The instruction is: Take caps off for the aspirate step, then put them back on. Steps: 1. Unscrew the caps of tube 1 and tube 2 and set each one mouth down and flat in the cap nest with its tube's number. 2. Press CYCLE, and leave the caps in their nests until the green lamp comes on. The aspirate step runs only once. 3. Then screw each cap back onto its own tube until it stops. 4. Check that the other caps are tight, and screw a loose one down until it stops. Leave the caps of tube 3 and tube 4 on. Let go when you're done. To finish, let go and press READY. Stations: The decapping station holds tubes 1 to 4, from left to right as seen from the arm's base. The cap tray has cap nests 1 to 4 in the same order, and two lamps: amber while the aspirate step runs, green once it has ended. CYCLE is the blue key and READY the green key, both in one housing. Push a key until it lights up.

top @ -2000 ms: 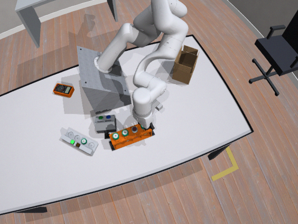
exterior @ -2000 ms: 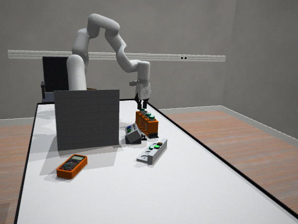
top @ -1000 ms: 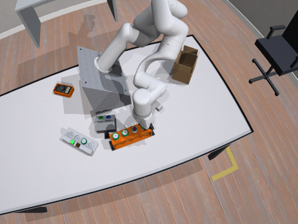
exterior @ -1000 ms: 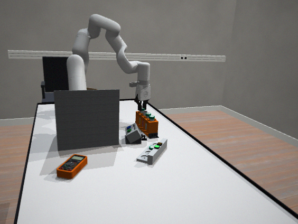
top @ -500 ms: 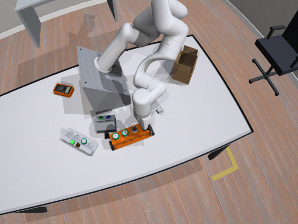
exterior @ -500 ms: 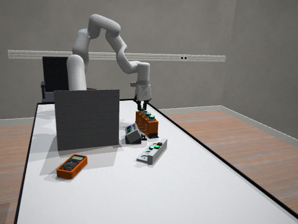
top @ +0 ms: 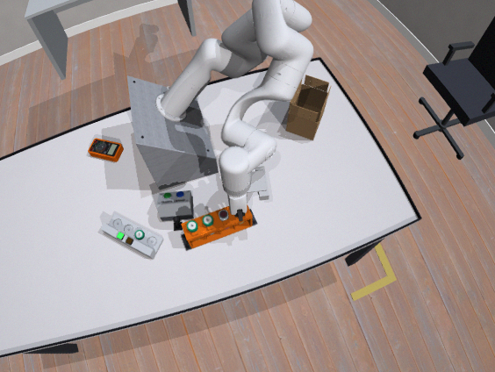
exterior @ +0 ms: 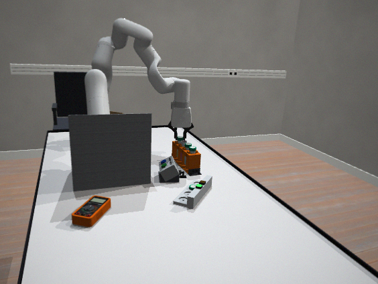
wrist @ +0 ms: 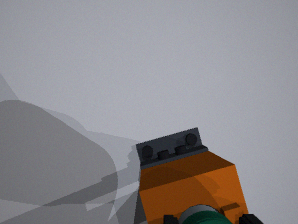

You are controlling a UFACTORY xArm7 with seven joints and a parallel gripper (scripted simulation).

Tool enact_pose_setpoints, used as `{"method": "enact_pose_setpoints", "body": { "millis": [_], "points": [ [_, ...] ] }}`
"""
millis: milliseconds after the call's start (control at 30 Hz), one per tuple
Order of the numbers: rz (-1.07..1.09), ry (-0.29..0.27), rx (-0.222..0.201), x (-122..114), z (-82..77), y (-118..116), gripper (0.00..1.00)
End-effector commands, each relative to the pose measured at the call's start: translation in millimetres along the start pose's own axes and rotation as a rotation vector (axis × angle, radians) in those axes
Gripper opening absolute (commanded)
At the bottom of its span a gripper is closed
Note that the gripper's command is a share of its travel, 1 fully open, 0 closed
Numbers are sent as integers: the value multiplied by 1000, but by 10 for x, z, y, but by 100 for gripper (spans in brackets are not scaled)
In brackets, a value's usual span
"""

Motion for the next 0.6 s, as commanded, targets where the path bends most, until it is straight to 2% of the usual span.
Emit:
{"method": "enact_pose_setpoints", "body": {
  "millis": [0, 167, 200, 567],
  "points": [
    [78, -7, 4, 3, -9, 18, 0],
    [130, -7, 3, 3, -9, 18, 0],
    [130, -7, 3, 3, -9, 18, 46],
    [130, -7, 3, 3, -9, 18, 46]
  ]
}}
Point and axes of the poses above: the point where the finger pads meet when closed, its own z axis out along the fingers, its own y axis across the jaws, x = y × z, the point moved 7 cm from there along -z, back along the fingers, and after that the axes turned 10 degrees about -z, right-handed, at the moved point
